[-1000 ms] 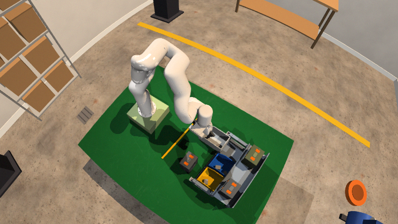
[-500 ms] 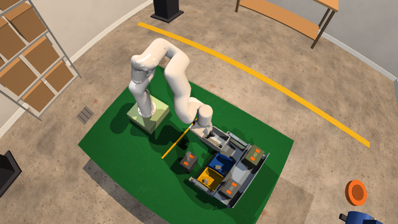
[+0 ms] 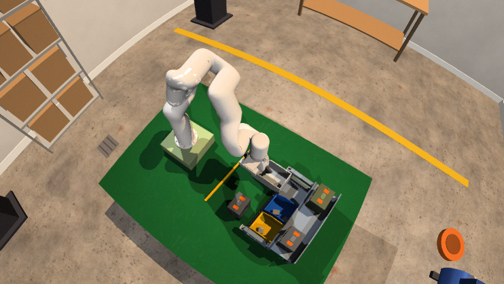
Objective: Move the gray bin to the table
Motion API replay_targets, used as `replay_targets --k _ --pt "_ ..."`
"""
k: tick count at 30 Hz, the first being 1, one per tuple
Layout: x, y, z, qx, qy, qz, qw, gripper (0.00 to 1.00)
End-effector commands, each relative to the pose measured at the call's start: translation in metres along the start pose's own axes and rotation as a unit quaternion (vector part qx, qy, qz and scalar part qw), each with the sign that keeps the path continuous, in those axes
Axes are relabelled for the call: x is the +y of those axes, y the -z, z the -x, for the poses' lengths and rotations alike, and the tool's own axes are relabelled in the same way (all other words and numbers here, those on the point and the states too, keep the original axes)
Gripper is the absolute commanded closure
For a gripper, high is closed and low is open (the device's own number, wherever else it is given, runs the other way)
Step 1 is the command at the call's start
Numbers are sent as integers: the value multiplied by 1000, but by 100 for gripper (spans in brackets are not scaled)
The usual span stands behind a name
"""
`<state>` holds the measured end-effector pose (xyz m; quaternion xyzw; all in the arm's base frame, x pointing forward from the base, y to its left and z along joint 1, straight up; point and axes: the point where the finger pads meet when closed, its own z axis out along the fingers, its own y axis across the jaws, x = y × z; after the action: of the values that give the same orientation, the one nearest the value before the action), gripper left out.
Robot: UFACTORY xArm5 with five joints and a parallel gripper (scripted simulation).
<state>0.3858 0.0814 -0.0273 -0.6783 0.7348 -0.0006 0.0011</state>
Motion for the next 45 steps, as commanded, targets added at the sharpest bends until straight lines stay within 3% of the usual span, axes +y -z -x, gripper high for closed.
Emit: replay_targets --k 1,8,23,42,43,45 --pt "-1 1 0 0 0 -2 1000 0" --pt "-1 1 0 0 0 -2 1000 0" --pt "-1 37 0 -3 0 -1 1000 0" --pt "-1 71 0 -3 0 -1 1000 0" --pt "-2 69 0 -1 0 -2 1000 66" --pt "-2 69 0 -1 0 -2 1000 66"
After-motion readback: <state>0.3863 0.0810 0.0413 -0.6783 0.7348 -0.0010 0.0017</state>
